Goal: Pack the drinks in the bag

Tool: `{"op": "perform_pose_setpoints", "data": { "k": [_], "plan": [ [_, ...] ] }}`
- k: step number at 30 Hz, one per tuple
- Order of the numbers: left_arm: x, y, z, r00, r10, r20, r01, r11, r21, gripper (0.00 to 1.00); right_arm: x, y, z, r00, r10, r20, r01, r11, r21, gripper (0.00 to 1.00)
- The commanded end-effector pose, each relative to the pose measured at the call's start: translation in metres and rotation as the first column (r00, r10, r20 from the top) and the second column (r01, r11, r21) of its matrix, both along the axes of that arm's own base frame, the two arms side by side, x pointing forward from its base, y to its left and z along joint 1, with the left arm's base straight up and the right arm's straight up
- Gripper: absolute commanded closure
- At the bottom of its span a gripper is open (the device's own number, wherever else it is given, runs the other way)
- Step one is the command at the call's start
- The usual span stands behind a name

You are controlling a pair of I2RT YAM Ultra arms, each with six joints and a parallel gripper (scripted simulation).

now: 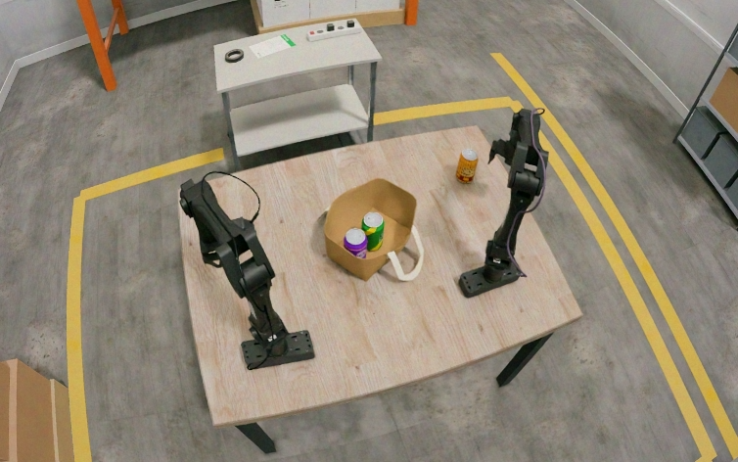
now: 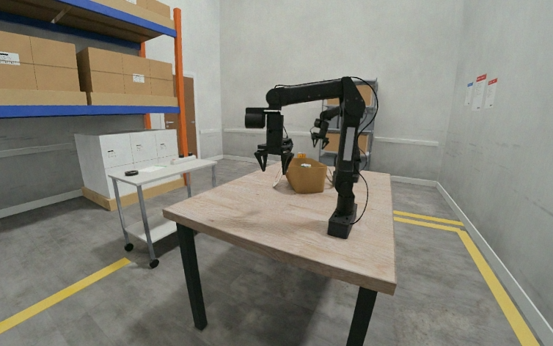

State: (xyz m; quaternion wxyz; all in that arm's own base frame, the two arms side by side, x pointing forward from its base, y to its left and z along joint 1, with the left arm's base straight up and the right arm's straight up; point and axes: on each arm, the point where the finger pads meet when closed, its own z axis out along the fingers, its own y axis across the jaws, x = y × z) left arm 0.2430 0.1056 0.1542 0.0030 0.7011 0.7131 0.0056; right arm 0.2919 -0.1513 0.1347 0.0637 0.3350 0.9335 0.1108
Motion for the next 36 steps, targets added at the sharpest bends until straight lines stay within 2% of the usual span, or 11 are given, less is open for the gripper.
{"op": "perform_pose_setpoints", "data": {
  "k": [1, 5, 10, 12, 19, 24, 27, 30, 36],
  "plan": [
    [-0.002, -0.004, 0.002, 1.000, 0.000, -0.007, 0.000, 1.000, -0.008, 0.14, 0.030, 0.004, 0.003, 0.960, 0.248, 0.126, -0.248, 0.969, -0.015, 0.16],
    [-0.002, -0.004, 0.002, 1.000, 0.000, -0.007, 0.000, 1.000, -0.008, 0.14, 0.045, 0.008, 0.002, 0.888, 0.413, 0.200, -0.412, 0.910, -0.048, 0.16],
    [-0.002, -0.004, 0.002, 1.000, 0.000, -0.007, 0.000, 1.000, -0.008, 0.14, 0.063, 0.015, 0.000, 0.749, 0.599, 0.282, -0.591, 0.797, -0.121, 0.16],
    [-0.002, -0.004, 0.002, 1.000, 0.000, -0.007, 0.000, 1.000, -0.008, 0.14, 0.063, 0.015, 0.000, 0.749, 0.599, 0.282, -0.591, 0.797, -0.121, 0.16],
    [-0.002, -0.004, 0.002, 1.000, 0.000, -0.007, 0.000, 1.000, -0.008, 0.14, 0.088, 0.028, -0.004, 0.480, 0.798, 0.364, -0.770, 0.582, -0.262, 0.16],
    [-0.002, -0.004, 0.002, 1.000, 0.000, -0.007, 0.000, 1.000, -0.008, 0.14, 0.103, 0.037, -0.007, 0.257, 0.885, 0.387, -0.826, 0.409, -0.387, 0.16],
    [-0.002, -0.004, 0.002, 1.000, 0.000, -0.007, 0.000, 1.000, -0.008, 0.14, 0.109, 0.041, -0.008, 0.154, 0.908, 0.389, -0.835, 0.330, -0.440, 0.16],
    [-0.002, -0.004, 0.002, 1.000, 0.000, -0.007, 0.000, 1.000, -0.008, 0.14, 0.108, 0.037, -0.009, 0.144, 0.909, 0.391, -0.833, 0.324, -0.447, 0.16],
    [-0.002, -0.004, 0.002, 1.000, 0.000, -0.007, 0.000, 1.000, -0.008, 0.14, 0.124, 0.049, -0.010, -0.045, 0.931, 0.363, -0.809, 0.179, -0.560, 0.16]
  ]
}}
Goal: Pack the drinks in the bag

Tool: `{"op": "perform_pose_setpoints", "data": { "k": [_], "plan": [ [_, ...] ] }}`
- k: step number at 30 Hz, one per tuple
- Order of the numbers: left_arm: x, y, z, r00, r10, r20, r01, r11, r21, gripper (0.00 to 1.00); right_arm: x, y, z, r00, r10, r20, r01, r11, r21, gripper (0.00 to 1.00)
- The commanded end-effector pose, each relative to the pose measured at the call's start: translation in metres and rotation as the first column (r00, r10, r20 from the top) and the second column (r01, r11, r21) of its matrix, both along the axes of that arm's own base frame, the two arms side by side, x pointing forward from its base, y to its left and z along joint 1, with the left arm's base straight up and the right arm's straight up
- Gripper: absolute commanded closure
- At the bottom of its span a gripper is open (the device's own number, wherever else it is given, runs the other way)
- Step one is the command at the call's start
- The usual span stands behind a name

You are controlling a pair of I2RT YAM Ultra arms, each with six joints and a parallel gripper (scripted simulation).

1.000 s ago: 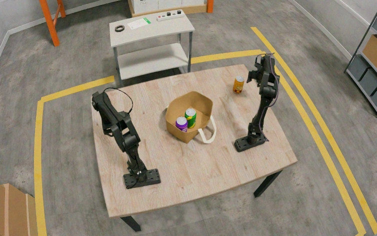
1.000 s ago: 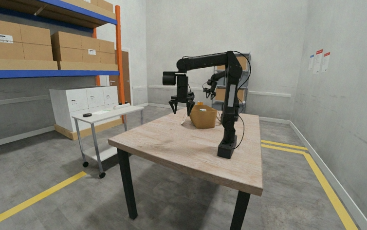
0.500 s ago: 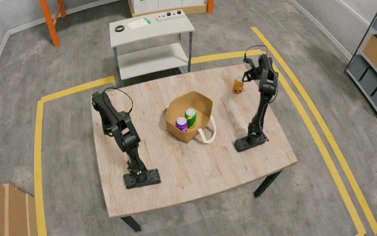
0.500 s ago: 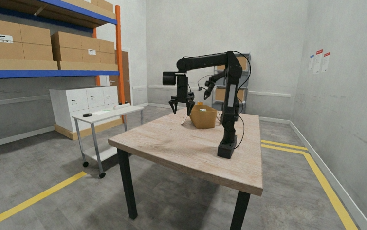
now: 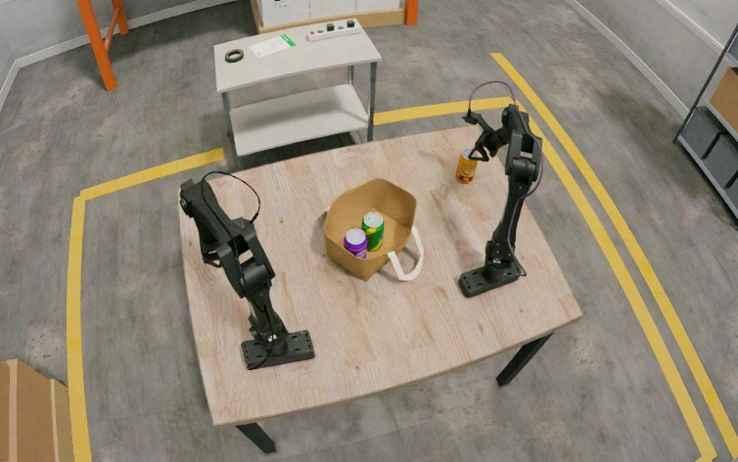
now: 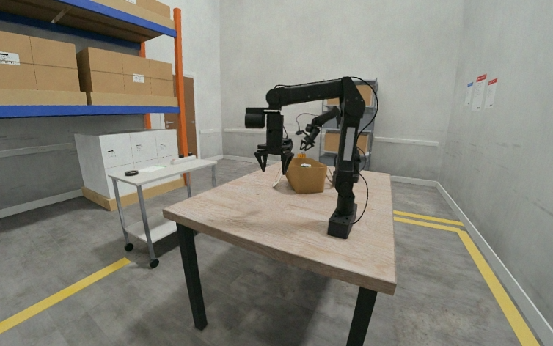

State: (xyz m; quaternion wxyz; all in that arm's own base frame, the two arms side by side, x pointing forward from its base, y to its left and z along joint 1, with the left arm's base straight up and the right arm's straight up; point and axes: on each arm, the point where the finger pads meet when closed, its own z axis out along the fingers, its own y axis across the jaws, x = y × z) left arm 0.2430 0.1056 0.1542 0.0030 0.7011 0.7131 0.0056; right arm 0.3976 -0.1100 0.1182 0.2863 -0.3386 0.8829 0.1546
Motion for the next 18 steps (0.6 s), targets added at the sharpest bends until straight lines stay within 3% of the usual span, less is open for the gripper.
{"op": "perform_pose_setpoints", "data": {
  "k": [1, 6, 11, 12, 13, 18],
  "plan": [
    [-0.002, -0.004, 0.002, 1.000, 0.000, -0.007, 0.000, 1.000, -0.008, 0.14, 0.021, 0.008, 0.007, 0.977, 0.161, 0.139, -0.159, 0.987, -0.024, 0.16],
    [-0.002, -0.004, 0.002, 1.000, 0.000, -0.007, 0.000, 1.000, -0.008, 0.14, 0.018, 0.010, 0.004, 0.988, 0.122, 0.092, -0.123, 0.992, 0.001, 0.16],
    [-0.002, -0.004, 0.002, 1.000, 0.000, -0.007, 0.000, 1.000, -0.008, 0.14, 0.016, 0.004, 0.016, 0.987, 0.112, 0.117, -0.110, 0.994, -0.018, 0.16],
    [-0.002, -0.004, 0.002, 1.000, 0.000, -0.007, 0.000, 1.000, -0.008, 0.14, 0.012, 0.005, -0.009, 0.990, 0.108, 0.086, -0.109, 0.994, 0.005, 0.16],
    [-0.002, -0.004, 0.002, 1.000, 0.000, -0.007, 0.000, 1.000, -0.008, 0.14, 0.012, 0.004, -0.014, 0.991, 0.107, 0.080, -0.108, 0.994, 0.009, 0.16],
    [-0.002, -0.004, 0.002, 1.000, 0.000, -0.007, 0.000, 1.000, -0.008, 0.14, 0.013, 0.006, -0.017, 0.990, 0.109, 0.091, -0.109, 0.994, -0.002, 0.16]
  ]
}}
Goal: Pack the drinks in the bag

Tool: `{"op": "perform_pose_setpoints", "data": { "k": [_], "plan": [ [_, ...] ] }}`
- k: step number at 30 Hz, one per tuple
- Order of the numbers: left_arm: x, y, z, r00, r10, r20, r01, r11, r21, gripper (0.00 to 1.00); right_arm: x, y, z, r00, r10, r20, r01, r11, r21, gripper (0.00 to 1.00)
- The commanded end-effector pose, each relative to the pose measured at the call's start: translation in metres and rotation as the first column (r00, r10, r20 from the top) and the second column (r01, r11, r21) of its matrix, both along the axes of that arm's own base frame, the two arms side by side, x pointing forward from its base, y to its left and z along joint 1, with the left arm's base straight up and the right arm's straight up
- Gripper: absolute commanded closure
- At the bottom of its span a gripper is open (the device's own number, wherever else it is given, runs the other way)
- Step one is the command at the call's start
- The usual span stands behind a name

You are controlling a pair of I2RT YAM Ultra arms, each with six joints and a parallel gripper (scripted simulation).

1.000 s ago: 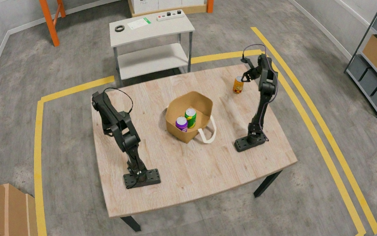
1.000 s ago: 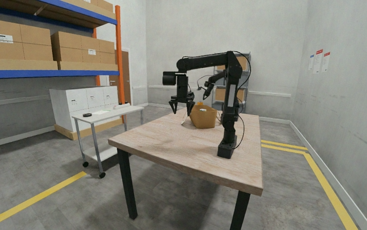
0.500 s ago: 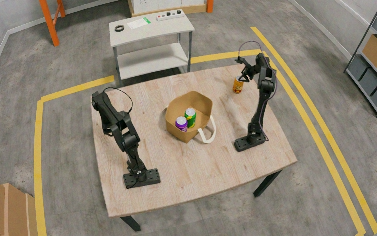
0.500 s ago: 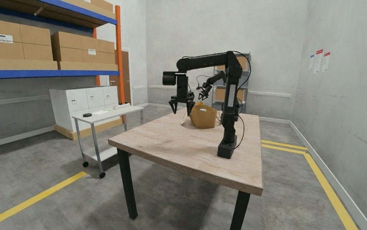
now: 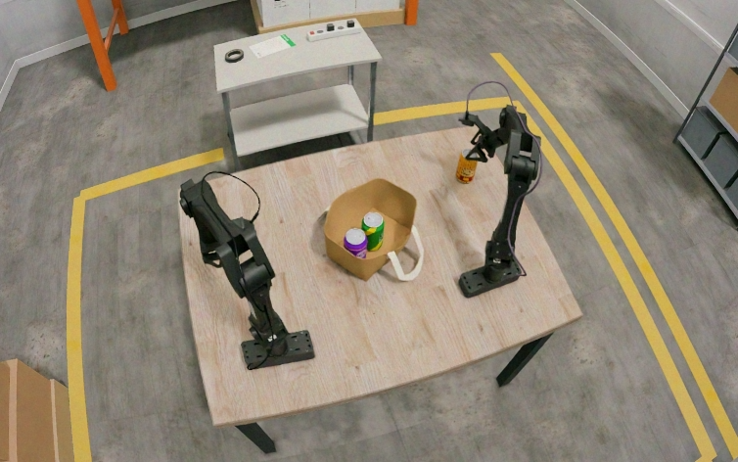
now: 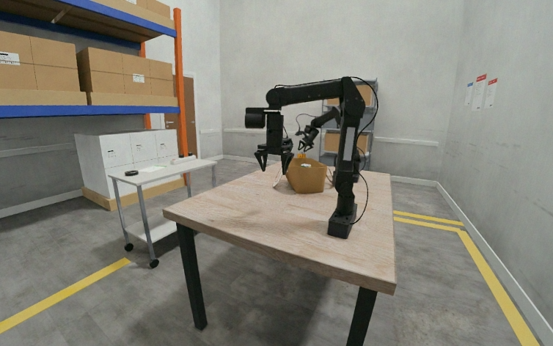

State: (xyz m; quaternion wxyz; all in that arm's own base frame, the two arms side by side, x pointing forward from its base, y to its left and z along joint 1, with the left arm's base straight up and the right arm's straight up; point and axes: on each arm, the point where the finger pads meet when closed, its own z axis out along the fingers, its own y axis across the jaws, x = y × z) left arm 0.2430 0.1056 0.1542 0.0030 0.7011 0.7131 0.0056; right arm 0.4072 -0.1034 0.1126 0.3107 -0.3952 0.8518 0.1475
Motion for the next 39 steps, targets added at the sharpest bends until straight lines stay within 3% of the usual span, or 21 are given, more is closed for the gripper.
{"op": "perform_pose_setpoints", "data": {
  "k": [1, 10, 12, 15, 17, 21, 23, 27, 28, 32, 35, 39],
  "plan": [
    [-0.002, -0.004, 0.002, 1.000, 0.000, -0.007, 0.000, 1.000, -0.008, 0.14, 0.002, 0.000, -0.018, 1.000, -0.001, -0.006, 0.001, 1.000, 0.030, 0.16],
    [-0.002, -0.004, 0.002, 1.000, 0.000, -0.007, 0.000, 1.000, -0.008, 0.14, 0.002, -0.001, -0.017, 1.000, -0.005, 0.022, 0.005, 1.000, 0.011, 0.16],
    [-0.002, -0.004, 0.002, 1.000, 0.000, -0.007, 0.000, 1.000, -0.008, 0.14, 0.000, -0.002, -0.035, 1.000, -0.012, -0.014, 0.013, 0.999, 0.031, 0.16],
    [-0.002, -0.004, 0.002, 1.000, 0.000, -0.007, 0.000, 1.000, -0.008, 0.14, 0.003, -0.003, -0.026, 1.000, -0.011, 0.019, 0.010, 1.000, 0.011, 0.16],
    [-0.002, -0.004, 0.002, 1.000, 0.000, -0.007, 0.000, 1.000, -0.008, 0.14, 0.000, -0.002, -0.042, 1.000, -0.013, -0.011, 0.013, 1.000, 0.027, 0.16],
    [-0.002, -0.004, 0.002, 1.000, 0.000, -0.007, 0.000, 1.000, -0.008, 0.14, 0.001, -0.003, -0.039, 1.000, -0.014, 0.011, 0.014, 1.000, 0.013, 0.16],
    [-0.002, -0.004, 0.002, 1.000, 0.000, -0.007, 0.000, 1.000, -0.008, 0.14, -0.001, -0.003, -0.051, 1.000, -0.016, -0.011, 0.016, 1.000, 0.024, 0.16],
    [-0.002, -0.004, 0.002, 1.000, 0.000, -0.007, 0.000, 1.000, -0.008, 0.14, 0.000, -0.001, -0.043, 1.000, -0.010, 0.015, 0.010, 1.000, 0.009, 0.16],
    [-0.002, -0.004, 0.002, 1.000, 0.000, -0.007, 0.000, 1.000, -0.008, 0.14, -0.002, -0.001, -0.059, 1.000, -0.014, -0.017, 0.015, 1.000, 0.026, 0.16],
    [-0.002, -0.004, 0.002, 1.000, 0.000, -0.007, 0.000, 1.000, -0.008, 0.14, 0.001, -0.003, -0.052, 1.000, -0.015, 0.012, 0.015, 1.000, 0.007, 0.16],
    [-0.002, -0.004, 0.002, 1.000, 0.000, -0.007, 0.000, 1.000, -0.008, 0.14, -0.003, -0.002, -0.069, 1.000, -0.018, -0.015, 0.019, 1.000, 0.022, 0.16],
    [-0.002, -0.004, 0.002, 1.000, 0.000, -0.007, 0.000, 1.000, -0.008, 0.14, -0.001, -0.002, -0.068, 1.000, -0.016, 0.003, 0.016, 1.000, 0.011, 0.16]
  ]
}}
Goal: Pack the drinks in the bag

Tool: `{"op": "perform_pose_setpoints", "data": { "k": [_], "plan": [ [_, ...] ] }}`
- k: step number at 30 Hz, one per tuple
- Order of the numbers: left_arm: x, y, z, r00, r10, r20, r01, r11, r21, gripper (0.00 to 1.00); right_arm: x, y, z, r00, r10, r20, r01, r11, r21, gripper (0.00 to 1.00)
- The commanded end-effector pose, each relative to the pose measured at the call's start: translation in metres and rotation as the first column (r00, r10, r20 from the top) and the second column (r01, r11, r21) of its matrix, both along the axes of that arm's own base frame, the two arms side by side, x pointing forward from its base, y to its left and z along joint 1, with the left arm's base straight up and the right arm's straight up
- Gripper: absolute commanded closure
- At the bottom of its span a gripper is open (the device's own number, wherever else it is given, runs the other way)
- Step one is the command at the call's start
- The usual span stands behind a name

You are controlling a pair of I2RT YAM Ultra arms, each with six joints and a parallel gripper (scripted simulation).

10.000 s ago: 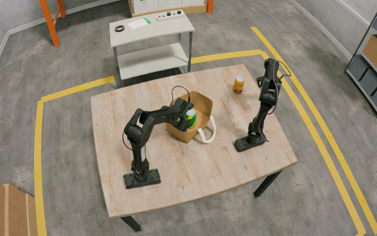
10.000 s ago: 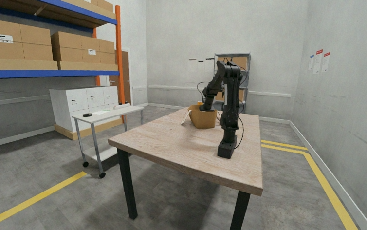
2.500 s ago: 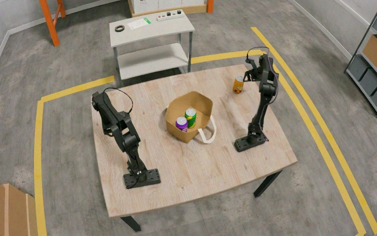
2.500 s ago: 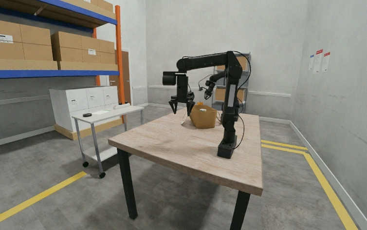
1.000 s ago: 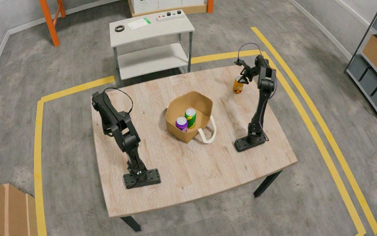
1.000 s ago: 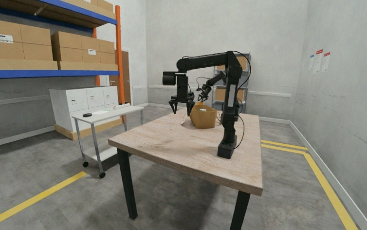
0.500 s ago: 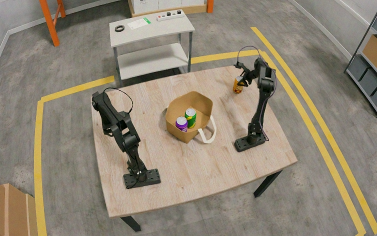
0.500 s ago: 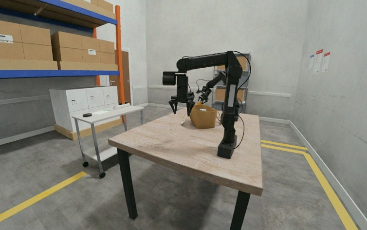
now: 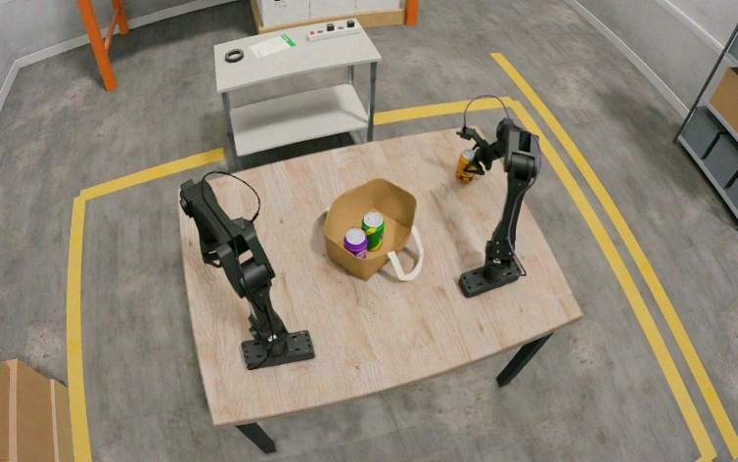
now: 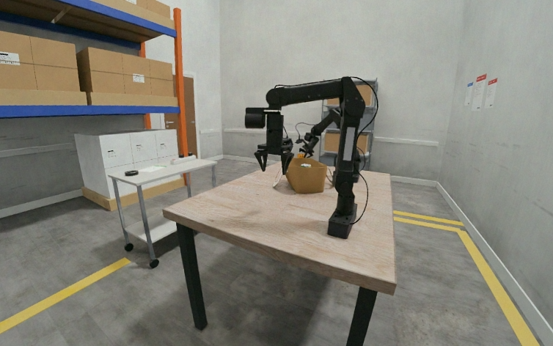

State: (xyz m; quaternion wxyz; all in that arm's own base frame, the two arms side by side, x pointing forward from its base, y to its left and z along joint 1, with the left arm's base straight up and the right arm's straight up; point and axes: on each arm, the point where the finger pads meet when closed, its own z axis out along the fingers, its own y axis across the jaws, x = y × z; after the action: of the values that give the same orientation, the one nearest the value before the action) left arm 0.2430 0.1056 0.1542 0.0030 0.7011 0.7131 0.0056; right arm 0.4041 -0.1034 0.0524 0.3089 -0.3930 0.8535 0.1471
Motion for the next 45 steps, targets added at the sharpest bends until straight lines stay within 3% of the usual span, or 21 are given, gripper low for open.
{"op": "perform_pose_setpoints", "data": {
  "k": [1, 2, 6, 7, 45],
  "plan": [
    [-0.002, -0.004, 0.002, 1.000, 0.000, -0.007, 0.000, 1.000, -0.008, 0.14, 0.001, -0.002, -0.015, 1.000, -0.012, -0.005, 0.012, 1.000, 0.019, 0.16],
    [-0.002, -0.004, 0.002, 1.000, 0.000, -0.007, 0.000, 1.000, -0.008, 0.14, 0.007, -0.005, 0.007, 0.999, -0.011, 0.032, 0.011, 1.000, -0.001, 0.16],
    [-0.002, -0.004, 0.002, 1.000, 0.000, -0.007, 0.000, 1.000, -0.008, 0.14, 0.010, -0.007, 0.010, 0.999, -0.010, 0.041, 0.010, 1.000, -0.007, 0.16],
    [-0.002, -0.004, 0.002, 1.000, 0.000, -0.007, 0.000, 1.000, -0.008, 0.14, 0.010, -0.007, 0.010, 0.999, -0.010, 0.044, 0.010, 1.000, -0.008, 0.27],
    [-0.002, -0.004, 0.002, 1.000, 0.000, -0.007, 0.000, 1.000, -0.008, 0.14, 0.010, -0.007, 0.010, 0.999, -0.010, 0.041, 0.010, 1.000, -0.007, 0.30]
  ]
}}
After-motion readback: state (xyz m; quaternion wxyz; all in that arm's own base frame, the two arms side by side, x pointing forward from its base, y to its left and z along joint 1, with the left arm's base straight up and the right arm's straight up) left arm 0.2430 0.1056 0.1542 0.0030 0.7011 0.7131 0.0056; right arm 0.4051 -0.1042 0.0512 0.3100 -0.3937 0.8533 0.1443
